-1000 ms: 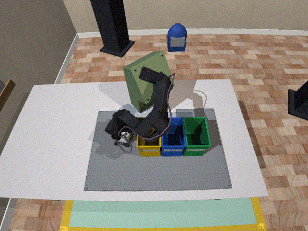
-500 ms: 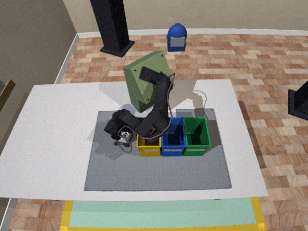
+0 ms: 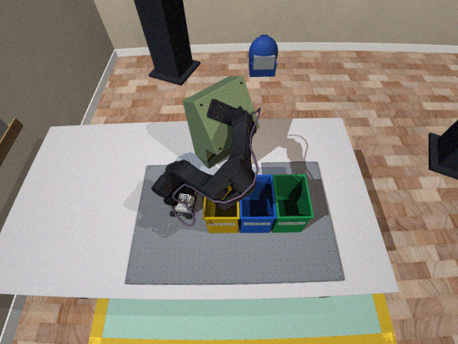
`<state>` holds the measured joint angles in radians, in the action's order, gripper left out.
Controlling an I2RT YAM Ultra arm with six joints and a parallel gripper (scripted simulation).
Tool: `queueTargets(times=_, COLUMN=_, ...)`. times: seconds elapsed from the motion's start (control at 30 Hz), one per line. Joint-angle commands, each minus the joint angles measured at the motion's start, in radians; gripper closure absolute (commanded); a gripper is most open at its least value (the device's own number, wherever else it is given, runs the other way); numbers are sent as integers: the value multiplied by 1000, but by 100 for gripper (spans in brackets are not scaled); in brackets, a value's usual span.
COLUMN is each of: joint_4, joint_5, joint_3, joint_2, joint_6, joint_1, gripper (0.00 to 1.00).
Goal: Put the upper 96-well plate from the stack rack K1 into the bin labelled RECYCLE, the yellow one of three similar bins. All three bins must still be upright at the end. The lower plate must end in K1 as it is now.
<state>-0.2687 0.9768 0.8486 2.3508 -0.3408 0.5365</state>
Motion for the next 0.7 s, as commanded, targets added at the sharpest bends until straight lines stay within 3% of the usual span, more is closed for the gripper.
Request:
queueTargets(times=0.0, joint_4=50, joint_5=28, joint_3=-25, joint_2=-44, joint_6=-45, joint_1=52, gripper=100)
queueTargets(times=0.67, joint_4=254, joint_5=47, joint_3=20, joint_2=-111, joint_6=-199, joint_1=138, gripper=100)
